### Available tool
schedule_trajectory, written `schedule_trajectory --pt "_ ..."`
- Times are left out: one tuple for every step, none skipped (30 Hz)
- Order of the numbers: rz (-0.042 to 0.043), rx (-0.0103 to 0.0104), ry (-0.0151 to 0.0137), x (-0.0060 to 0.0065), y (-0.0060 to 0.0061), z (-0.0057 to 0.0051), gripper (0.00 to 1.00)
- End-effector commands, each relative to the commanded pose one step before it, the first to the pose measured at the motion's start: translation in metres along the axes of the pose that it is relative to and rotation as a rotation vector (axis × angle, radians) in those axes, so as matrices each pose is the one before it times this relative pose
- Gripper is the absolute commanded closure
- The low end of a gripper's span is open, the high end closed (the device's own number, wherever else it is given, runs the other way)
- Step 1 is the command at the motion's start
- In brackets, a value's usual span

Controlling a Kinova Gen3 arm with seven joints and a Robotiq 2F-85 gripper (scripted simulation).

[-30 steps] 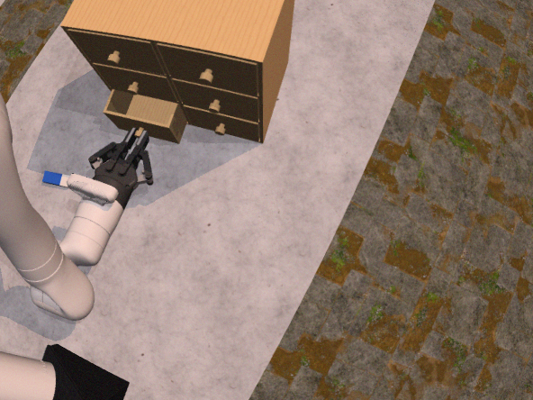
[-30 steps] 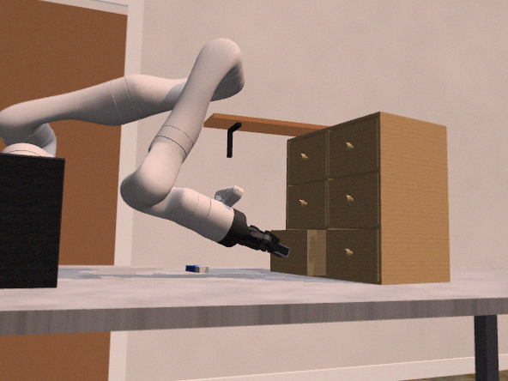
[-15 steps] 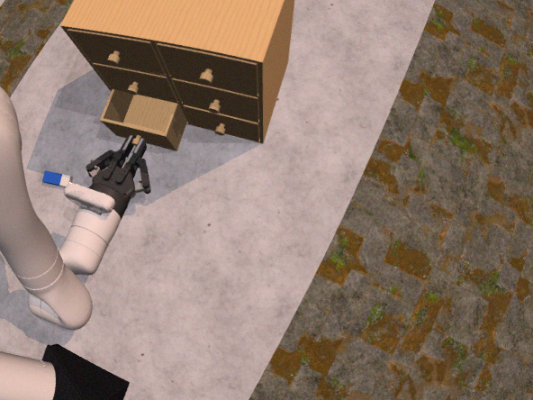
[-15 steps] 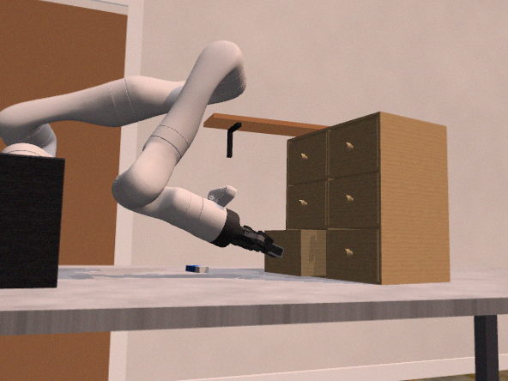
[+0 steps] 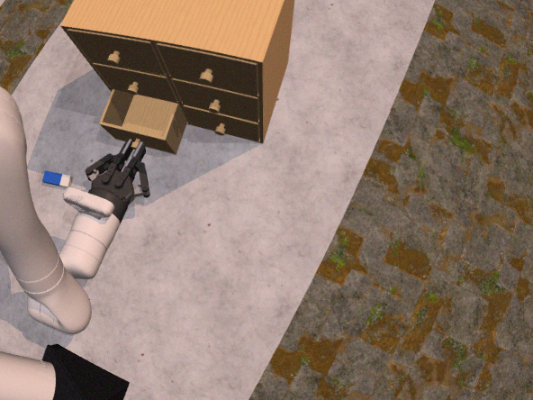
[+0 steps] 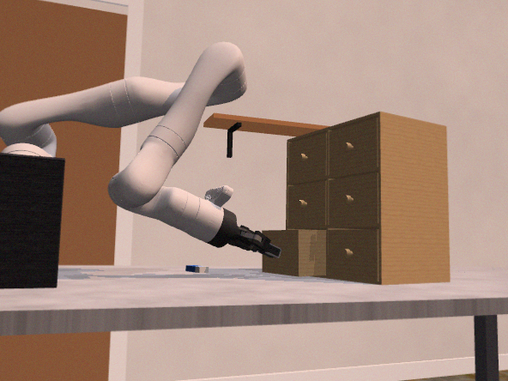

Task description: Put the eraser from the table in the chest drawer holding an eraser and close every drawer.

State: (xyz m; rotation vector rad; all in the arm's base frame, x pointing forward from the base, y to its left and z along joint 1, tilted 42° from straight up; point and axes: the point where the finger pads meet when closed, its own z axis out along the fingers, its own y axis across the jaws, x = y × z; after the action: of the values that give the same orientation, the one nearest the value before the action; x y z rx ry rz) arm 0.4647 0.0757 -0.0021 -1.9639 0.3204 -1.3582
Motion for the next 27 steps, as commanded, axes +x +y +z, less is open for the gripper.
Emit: schedule_trajectory --pt "-0.00612 0.00201 0.00163 -0.00009 -0.00033 -0.00239 0.87" --pt "-0.00009 0.00002 0.00010 0.00000 0.00002 -0.00005 0.87" --pt "-0.00006 0.00002 0.00007 0.00000 0.00002 -0.00003 0.87" --pt "-0.00005 0.00001 0.00005 0.00000 0.00001 -0.00002 0.87" --pt "-0.00004 0.00001 0.00004 0.00000 0.00001 0.00000 0.87" --pt "-0.00003 0.00001 0.00003 0.00001 0.00001 0.00000 0.87" --pt "-0.00002 0.00001 0.00002 0.00001 0.00001 0.00001 0.87" --pt "-0.00001 0.00000 0.00001 0.00000 0.00000 0.00000 0.87" --pt "0.00000 0.00000 0.00000 0.00000 0.00000 0.00000 0.87" --pt "0.00000 0.00000 0.00000 0.00000 0.00000 0.00000 0.87" --pt "0.00000 0.00000 0.00000 0.00000 0.00000 0.00000 0.87" --pt "0.00000 0.00000 0.00000 0.00000 0.00000 0.00000 0.87" --pt "-0.00001 0.00000 0.00001 0.00000 0.00000 0.00000 0.87" --pt "0.00000 0.00000 0.00000 0.00000 0.00000 0.00000 0.87" --pt "0.00000 0.00000 0.00000 0.00000 0.00000 0.00000 0.87" --pt "0.00000 0.00000 0.00000 0.00000 0.00000 0.00000 0.87" --pt "0.00000 0.00000 0.00000 0.00000 0.00000 0.00000 0.87" --pt "0.00000 0.00000 0.00000 0.00000 0.00000 0.00000 0.87" --pt "0.00000 0.00000 0.00000 0.00000 0.00000 0.00000 0.83" --pt "0.00000 0.00000 0.00000 0.00000 0.00000 0.00000 0.83" --pt "0.00000 0.00000 0.00000 0.00000 0.00000 0.00000 0.79" --pt "0.00000 0.00000 0.00000 0.00000 0.00000 0.00000 0.79" --pt "0.00000 0.00000 0.00000 0.00000 0.00000 0.00000 0.75" --pt "-0.00005 0.00001 0.00005 0.00001 0.00001 0.00001 0.75" --pt "-0.00007 0.00002 0.00007 0.00002 0.00002 0.00002 0.71" --pt "-0.00003 0.00001 0.00003 0.00001 0.00001 0.00001 0.71" --pt "0.00000 0.00000 0.00000 0.00000 0.00000 0.00000 0.67"
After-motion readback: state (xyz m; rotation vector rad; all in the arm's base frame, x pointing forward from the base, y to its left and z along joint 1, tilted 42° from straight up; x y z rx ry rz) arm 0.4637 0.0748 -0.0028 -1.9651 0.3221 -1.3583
